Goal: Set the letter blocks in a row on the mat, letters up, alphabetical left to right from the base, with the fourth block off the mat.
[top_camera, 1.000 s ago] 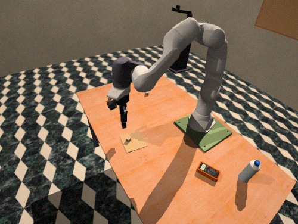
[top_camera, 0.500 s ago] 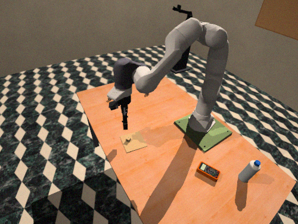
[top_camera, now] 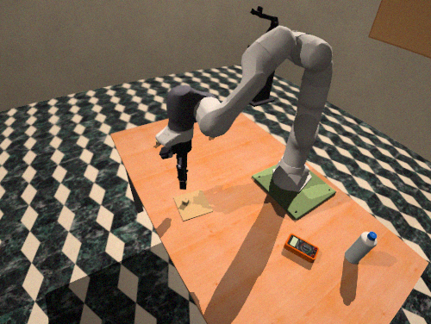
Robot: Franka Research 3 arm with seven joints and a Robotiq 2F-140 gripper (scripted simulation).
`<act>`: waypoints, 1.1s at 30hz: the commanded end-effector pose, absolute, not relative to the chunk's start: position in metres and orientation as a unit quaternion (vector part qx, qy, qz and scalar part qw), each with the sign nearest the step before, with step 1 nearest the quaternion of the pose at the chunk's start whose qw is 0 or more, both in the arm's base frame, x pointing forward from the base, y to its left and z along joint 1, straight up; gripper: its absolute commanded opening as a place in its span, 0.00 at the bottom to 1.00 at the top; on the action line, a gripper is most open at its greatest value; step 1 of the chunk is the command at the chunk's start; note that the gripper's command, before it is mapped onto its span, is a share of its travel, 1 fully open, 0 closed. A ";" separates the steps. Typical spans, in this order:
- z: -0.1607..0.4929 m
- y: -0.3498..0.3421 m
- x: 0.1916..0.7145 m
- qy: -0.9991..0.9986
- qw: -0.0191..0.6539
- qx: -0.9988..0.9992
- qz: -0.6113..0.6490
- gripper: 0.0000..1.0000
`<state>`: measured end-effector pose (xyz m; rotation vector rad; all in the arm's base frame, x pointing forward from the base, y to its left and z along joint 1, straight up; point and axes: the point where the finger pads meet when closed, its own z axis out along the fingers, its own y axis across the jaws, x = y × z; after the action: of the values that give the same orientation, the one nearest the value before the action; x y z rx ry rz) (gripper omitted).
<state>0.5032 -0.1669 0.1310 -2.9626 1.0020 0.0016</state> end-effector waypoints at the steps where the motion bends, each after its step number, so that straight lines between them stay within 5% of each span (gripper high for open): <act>1: 0.132 -0.164 0.504 0.385 0.004 -0.923 0.000 0.22; 33: 0.131 -0.137 0.498 0.557 0.003 -0.830 0.000 0.22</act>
<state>0.4971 -0.1393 0.1307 -2.7027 1.5765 0.0057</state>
